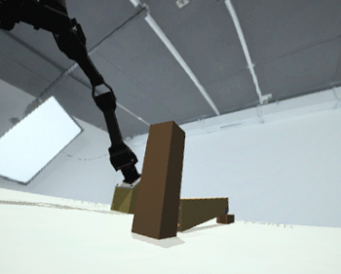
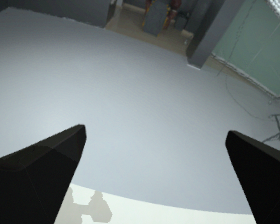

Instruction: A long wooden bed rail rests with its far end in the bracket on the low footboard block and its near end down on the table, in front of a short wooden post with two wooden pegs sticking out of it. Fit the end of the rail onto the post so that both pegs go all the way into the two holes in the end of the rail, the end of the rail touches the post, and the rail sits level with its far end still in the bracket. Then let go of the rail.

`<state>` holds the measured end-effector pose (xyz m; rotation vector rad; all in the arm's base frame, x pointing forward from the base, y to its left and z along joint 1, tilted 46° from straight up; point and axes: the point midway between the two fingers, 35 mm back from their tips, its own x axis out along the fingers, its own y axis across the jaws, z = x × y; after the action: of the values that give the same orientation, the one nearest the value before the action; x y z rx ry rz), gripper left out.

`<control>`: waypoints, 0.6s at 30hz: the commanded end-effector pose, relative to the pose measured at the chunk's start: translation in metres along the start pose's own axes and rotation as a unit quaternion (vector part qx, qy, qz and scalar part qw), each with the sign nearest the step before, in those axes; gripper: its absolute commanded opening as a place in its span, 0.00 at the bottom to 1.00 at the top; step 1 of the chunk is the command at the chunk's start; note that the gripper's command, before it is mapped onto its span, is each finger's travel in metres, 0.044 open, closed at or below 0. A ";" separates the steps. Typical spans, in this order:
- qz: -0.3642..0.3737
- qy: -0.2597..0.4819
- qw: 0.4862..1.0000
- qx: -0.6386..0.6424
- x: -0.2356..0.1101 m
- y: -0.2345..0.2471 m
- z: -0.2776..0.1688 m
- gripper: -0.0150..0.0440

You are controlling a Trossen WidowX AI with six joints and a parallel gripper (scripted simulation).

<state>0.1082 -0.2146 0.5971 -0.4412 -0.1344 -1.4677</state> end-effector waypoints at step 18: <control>0.406 0.074 0.860 -0.300 -0.105 0.303 -0.135 1.00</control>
<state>0.3482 -0.1734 0.4056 -0.7186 0.5238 -0.7643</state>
